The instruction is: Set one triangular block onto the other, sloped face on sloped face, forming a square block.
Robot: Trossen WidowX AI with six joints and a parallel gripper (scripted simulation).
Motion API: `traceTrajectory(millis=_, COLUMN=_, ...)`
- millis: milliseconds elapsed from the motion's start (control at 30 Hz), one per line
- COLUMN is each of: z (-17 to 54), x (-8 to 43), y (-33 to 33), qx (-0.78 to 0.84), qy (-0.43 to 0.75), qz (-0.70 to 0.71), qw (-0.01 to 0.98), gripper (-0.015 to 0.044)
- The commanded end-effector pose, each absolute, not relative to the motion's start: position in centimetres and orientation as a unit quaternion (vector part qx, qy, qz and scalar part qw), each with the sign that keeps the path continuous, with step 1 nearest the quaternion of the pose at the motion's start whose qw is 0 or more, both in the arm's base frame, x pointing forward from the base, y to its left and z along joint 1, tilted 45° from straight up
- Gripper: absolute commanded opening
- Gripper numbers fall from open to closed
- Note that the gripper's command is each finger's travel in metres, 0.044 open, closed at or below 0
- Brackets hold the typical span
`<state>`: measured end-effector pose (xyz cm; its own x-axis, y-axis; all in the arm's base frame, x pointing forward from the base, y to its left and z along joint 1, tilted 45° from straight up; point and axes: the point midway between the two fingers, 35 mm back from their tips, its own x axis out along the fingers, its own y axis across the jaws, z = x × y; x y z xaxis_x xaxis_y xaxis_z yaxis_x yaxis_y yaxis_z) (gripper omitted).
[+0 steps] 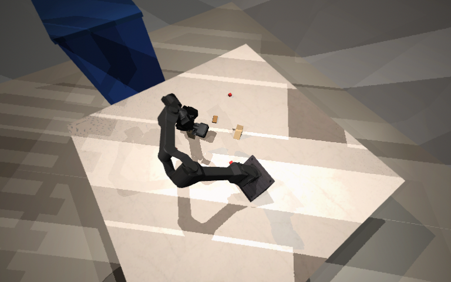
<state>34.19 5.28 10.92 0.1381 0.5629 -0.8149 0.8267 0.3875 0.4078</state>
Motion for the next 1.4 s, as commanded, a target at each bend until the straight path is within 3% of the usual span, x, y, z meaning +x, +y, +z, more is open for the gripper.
traceTrajectory(millis=0, z=9.8, x=33.6, y=3.9, qx=0.535, qy=0.647, qz=-0.132, qw=0.527, gripper=0.0000)
traceTrajectory(millis=1367, z=1.3, x=22.5, y=-9.4, qx=0.536, qy=0.652, qz=-0.130, qw=0.520, gripper=0.0000)
